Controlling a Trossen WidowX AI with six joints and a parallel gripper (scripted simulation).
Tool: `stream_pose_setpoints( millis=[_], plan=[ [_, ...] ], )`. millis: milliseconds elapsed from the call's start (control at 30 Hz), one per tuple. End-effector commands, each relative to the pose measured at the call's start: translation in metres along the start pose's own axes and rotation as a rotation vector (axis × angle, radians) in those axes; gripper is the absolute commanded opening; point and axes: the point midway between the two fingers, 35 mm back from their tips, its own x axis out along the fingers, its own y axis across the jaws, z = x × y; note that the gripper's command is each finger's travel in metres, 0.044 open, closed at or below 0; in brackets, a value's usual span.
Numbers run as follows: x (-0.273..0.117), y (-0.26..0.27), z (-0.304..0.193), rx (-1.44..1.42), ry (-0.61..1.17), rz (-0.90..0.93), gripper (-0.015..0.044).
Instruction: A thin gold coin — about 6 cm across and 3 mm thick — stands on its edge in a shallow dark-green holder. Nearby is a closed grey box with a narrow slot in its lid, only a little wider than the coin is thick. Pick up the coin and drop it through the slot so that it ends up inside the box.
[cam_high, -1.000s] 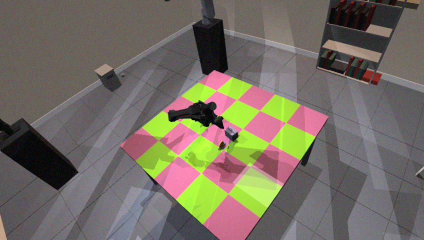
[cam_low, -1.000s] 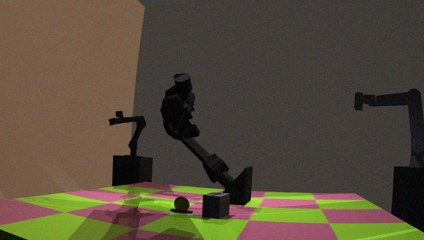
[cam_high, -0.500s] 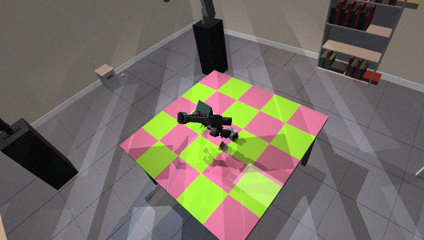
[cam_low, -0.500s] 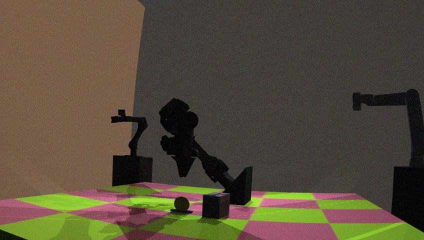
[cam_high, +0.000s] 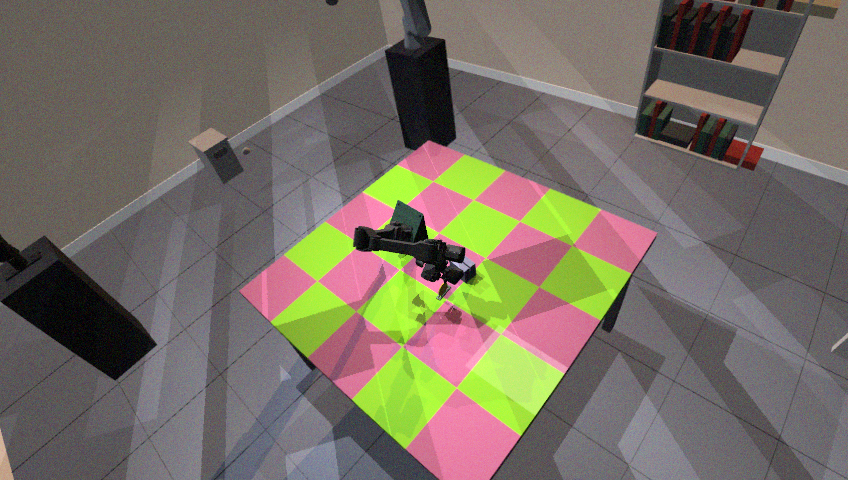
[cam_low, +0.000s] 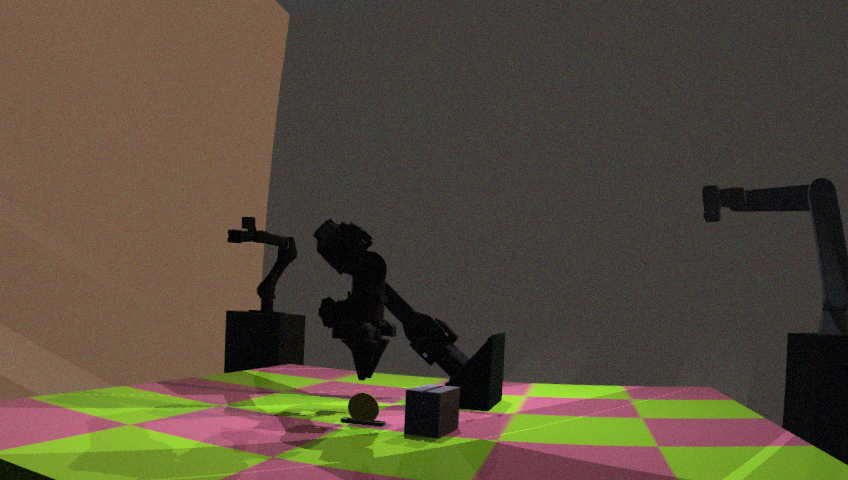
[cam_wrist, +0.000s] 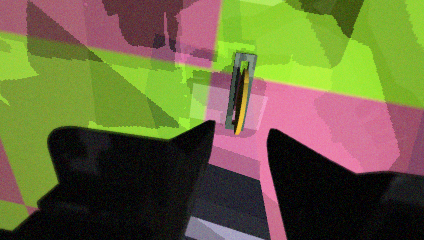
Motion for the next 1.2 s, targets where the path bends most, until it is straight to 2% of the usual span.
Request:
stream_pose_setpoints(
  millis=[0,1167],
  plan=[
    [0.009,-0.001,0.002,0.002,-0.003,0.001,0.0161],
    [0.062,-0.001,0.002,0.002,-0.004,0.001,0.0161]
  ],
)
